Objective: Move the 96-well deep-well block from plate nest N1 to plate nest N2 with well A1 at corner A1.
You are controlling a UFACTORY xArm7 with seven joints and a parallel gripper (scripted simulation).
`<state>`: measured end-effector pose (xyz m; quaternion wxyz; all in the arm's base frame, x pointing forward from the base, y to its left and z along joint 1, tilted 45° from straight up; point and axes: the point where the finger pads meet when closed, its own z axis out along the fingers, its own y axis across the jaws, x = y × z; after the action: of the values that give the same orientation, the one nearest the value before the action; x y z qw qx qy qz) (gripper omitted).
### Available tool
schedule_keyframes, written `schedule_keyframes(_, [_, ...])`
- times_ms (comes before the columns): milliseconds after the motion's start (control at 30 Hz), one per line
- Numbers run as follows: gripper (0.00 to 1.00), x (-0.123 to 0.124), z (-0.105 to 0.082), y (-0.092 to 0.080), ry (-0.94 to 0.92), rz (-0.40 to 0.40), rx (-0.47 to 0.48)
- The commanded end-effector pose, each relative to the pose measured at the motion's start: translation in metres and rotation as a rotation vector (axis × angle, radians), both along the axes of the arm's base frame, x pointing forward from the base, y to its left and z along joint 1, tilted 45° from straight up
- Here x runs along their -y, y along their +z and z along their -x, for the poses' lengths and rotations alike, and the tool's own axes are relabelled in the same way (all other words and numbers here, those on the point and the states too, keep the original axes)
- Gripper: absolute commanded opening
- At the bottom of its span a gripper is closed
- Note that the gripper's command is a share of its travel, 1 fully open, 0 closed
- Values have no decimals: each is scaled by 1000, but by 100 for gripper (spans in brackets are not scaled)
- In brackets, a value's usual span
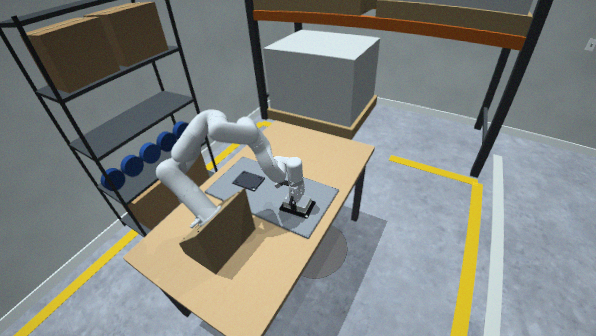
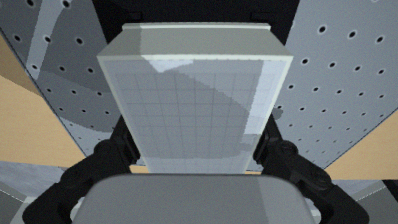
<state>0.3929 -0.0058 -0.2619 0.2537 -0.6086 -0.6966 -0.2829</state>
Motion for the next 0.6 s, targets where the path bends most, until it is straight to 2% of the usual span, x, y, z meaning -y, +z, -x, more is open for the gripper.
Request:
schedule_keyframes(0, [0, 2, -1, 0, -2, 4, 2])
schedule_keyframes(267, [0, 1, -1, -1, -2, 4, 2])
schedule_keyframes(300, [100, 1, -1, -1, -2, 4, 2])
schedule_keyframes(567, [100, 1, -1, -1, -2, 4, 2])
